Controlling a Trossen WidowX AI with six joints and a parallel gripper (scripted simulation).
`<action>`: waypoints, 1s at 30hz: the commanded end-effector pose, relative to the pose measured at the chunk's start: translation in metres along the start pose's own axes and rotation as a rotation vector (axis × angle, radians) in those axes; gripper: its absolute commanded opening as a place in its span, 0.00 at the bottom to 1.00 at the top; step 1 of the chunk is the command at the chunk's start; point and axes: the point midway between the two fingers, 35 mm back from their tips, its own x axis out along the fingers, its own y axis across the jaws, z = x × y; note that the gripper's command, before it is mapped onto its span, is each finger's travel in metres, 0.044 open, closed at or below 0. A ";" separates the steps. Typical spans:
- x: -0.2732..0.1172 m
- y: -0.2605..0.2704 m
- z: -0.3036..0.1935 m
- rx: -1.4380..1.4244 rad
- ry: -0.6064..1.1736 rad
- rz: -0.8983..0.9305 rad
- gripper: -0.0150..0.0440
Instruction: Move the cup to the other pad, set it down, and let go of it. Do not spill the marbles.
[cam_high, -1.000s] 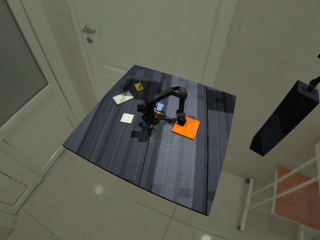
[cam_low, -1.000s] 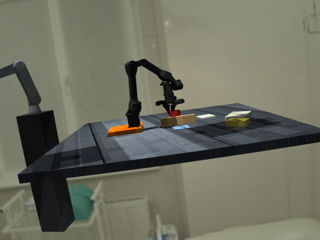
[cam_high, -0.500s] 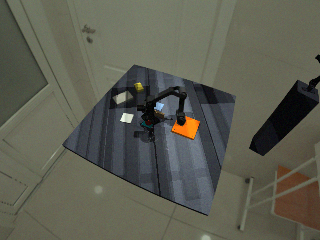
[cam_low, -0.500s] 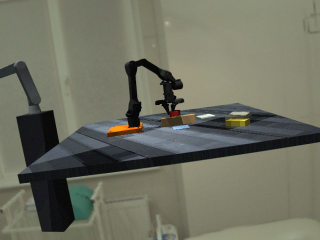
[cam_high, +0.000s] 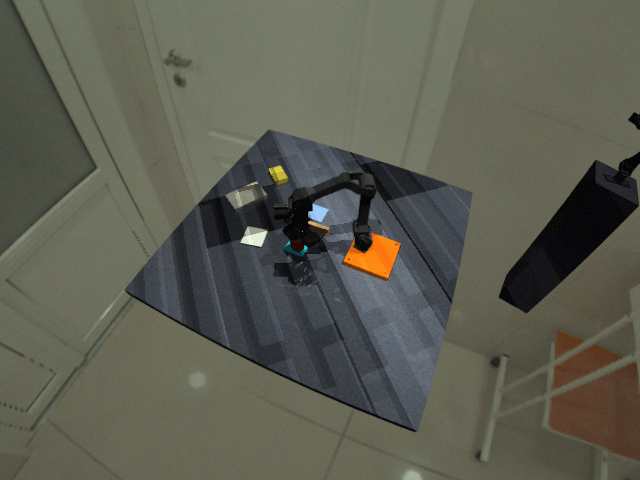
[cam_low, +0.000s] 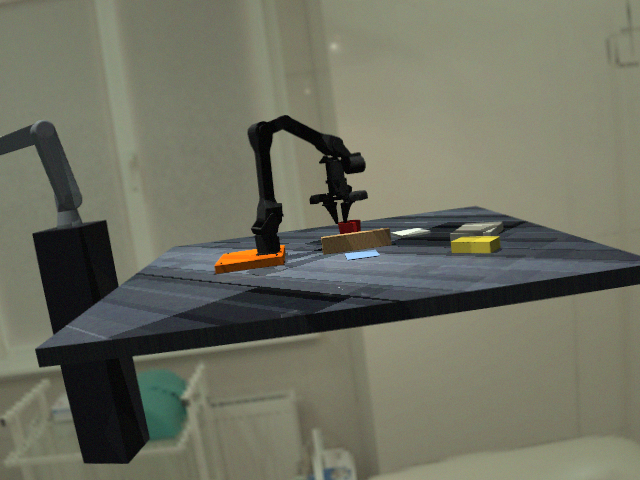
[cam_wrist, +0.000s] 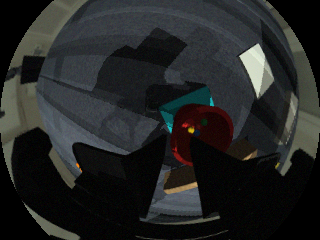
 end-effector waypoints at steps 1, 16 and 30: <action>-0.010 -0.001 0.002 -0.001 -0.016 -0.006 0.47; -0.025 0.001 -0.005 0.000 -0.015 -0.004 0.47; -0.032 0.000 -0.004 0.002 -0.005 -0.002 1.00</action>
